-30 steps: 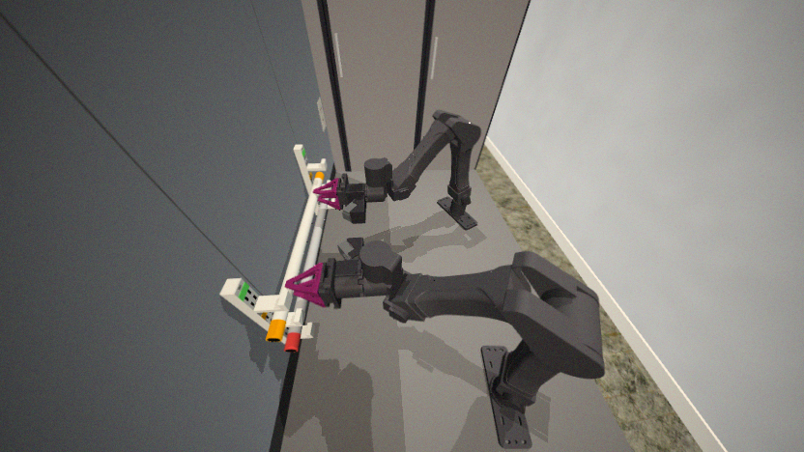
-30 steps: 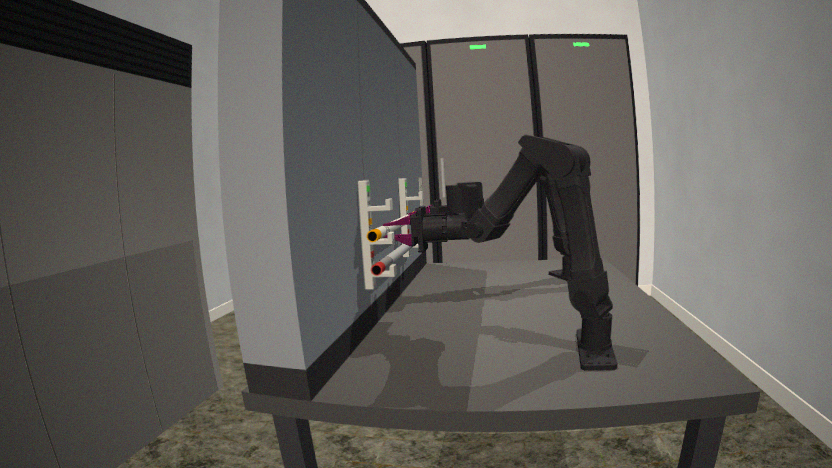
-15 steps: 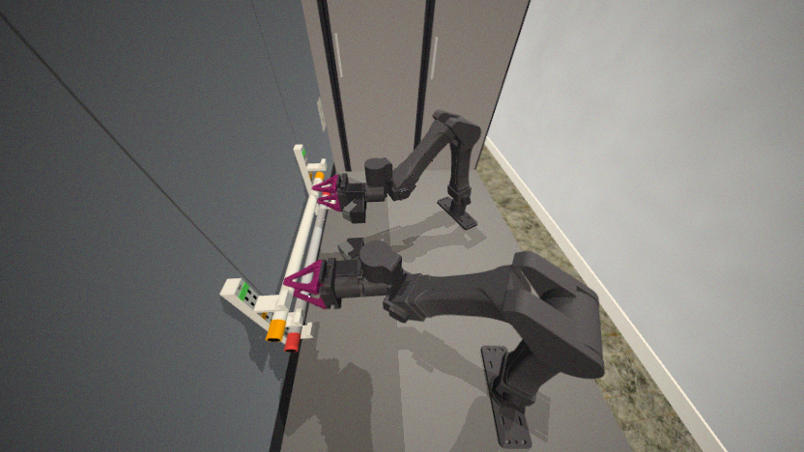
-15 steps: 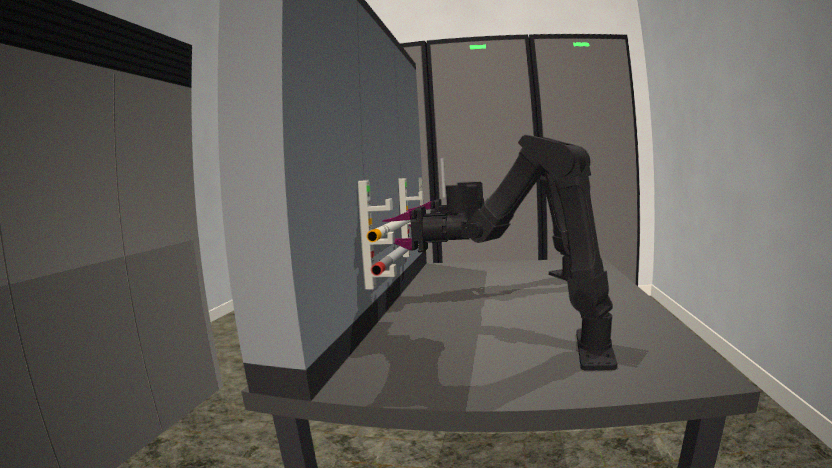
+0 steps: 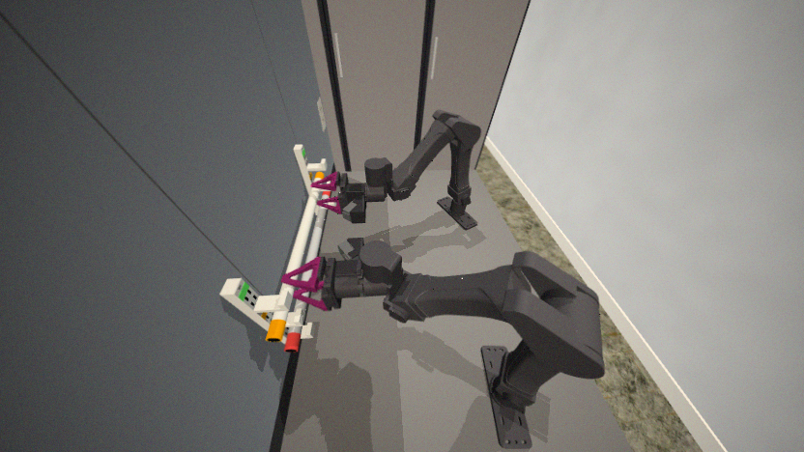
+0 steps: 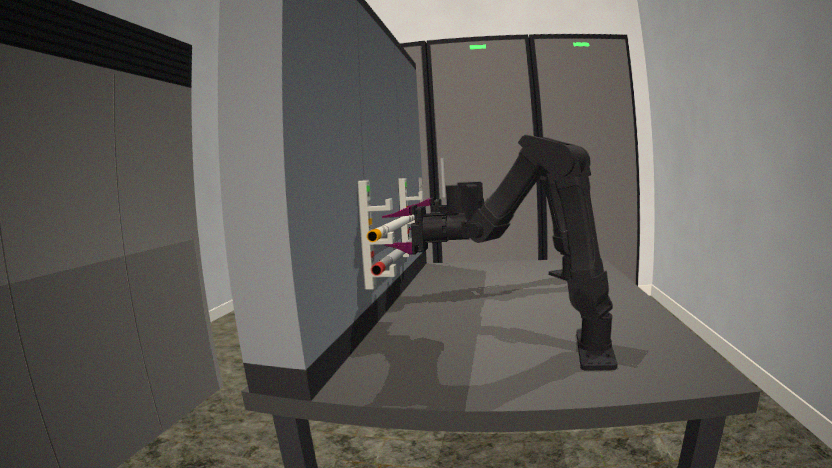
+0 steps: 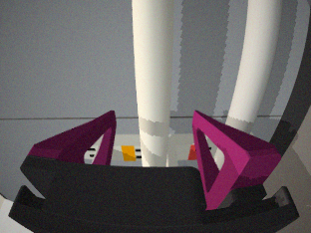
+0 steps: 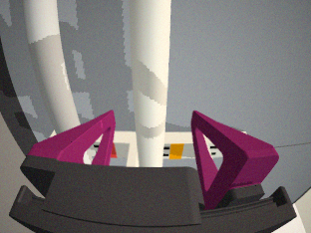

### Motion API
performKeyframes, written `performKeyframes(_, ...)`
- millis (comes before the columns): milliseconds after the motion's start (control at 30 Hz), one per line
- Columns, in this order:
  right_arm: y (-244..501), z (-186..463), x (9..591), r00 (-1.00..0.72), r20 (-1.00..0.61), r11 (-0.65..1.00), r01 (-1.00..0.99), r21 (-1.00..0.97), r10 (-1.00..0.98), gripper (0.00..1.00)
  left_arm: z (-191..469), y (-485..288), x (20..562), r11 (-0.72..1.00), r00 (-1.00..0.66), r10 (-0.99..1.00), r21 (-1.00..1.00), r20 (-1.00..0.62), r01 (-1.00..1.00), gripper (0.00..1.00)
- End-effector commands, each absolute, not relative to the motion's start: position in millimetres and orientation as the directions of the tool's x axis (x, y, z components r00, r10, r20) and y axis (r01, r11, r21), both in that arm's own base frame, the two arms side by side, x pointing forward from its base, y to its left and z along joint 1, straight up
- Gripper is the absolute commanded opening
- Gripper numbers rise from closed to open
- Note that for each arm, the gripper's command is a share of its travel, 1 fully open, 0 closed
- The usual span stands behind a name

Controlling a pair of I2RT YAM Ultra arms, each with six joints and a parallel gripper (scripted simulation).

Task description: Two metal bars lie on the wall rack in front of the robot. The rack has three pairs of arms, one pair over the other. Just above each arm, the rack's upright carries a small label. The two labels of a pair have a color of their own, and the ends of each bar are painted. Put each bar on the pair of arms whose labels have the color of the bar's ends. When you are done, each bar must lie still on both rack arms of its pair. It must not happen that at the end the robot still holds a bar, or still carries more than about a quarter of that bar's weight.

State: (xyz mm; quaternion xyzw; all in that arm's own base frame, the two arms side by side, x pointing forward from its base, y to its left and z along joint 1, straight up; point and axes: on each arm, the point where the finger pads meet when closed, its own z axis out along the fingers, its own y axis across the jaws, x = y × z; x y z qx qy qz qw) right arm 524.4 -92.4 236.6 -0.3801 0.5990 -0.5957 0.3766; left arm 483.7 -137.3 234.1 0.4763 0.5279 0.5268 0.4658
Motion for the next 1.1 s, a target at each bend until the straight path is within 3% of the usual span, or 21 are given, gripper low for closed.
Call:
performKeyframes(0,-97,237,524,-0.431,0.000,0.000,0.002,-1.000,-0.902,0.70,237,-134,485,0.000,-0.114,0.994,1.000,0.000,-0.001,0.70)
performKeyframes(1067,-82,237,493,-0.431,0.000,0.000,0.001,-1.000,-0.902,0.70,237,-138,450,0.000,-0.114,0.994,1.000,0.000,-0.001,0.70)
